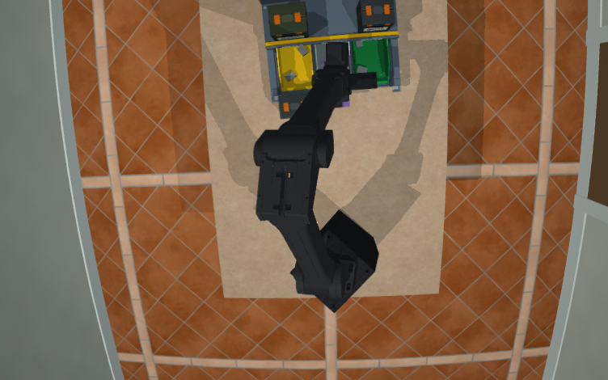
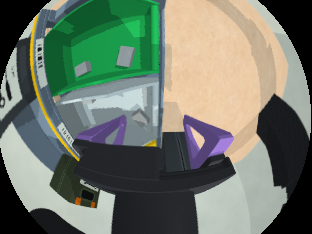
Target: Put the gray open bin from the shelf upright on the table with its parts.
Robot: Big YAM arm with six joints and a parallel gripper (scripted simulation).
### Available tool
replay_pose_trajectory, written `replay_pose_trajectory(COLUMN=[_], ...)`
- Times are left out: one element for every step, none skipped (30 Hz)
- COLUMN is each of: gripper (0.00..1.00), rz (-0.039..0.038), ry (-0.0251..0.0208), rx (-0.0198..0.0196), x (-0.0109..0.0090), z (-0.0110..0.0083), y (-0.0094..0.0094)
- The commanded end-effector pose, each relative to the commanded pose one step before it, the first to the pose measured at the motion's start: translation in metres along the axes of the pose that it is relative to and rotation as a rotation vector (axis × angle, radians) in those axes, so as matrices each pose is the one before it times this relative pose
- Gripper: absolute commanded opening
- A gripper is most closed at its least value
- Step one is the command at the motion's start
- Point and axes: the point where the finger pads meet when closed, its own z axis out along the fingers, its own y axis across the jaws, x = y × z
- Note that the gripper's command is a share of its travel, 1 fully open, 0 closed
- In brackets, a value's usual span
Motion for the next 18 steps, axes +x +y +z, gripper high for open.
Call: replay_pose_trajectory(gripper=[0.90, 0.90, 0.90, 0.90, 0.90, 0.90, 0.90, 0.90, 0.90, 0.90, 0.90, 0.90, 0.90, 0.90, 0.90, 0.90, 0.90, 0.90], rz=[-0.00166, 0.00000, 0.00000, 0.00000, 0.00000, 0.00000, 0.00000, 0.00000, 0.00000, 0.00000, 0.00000, 0.00000, 0.00000, 0.00001, 0.00002, 0.00004, 0.00002, 0.00001], ry=[-0.00163, 0.00000, 0.00000, 0.00000, 0.00000, 0.00000, 0.00000, 0.00000, 0.00000, 0.00000, 0.00000, 0.00000, 0.00000, 0.00001, 0.00001, 0.00003, 0.00004, 0.00006], rx=[-0.01144, 0.00000, 0.00000, 0.00000, 0.00000, 0.00000, 0.00000, 0.00000, 0.00000, 0.00000, 0.00000, 0.00000, 0.00001, 0.00005, 0.00014, 0.00027, 0.00042, 0.00061], x=[0.00519, 0.00000, 0.00000, 0.00000, 0.00000, 0.00000, 0.00000, 0.00000, 0.00000, 0.00000, 0.00000, 0.00000, 0.00000, 0.00000, -0.00001, -0.00001, -0.00002, -0.00003], z=[0.00179, 0.00000, 0.00000, 0.00000, 0.00000, 0.00000, 0.00000, 0.00000, 0.00000, 0.00000, 0.00000, 0.00000, 0.00001, 0.00006, 0.00017, 0.00031, 0.00050, 0.00072], y=[0.00902, 0.00000, 0.00000, 0.00000, 0.00000, 0.00000, 0.00000, 0.00000, 0.00000, 0.00000, 0.00000, 0.00000, 0.00000, -0.00002, -0.00005, -0.00010, -0.00016, -0.00024])
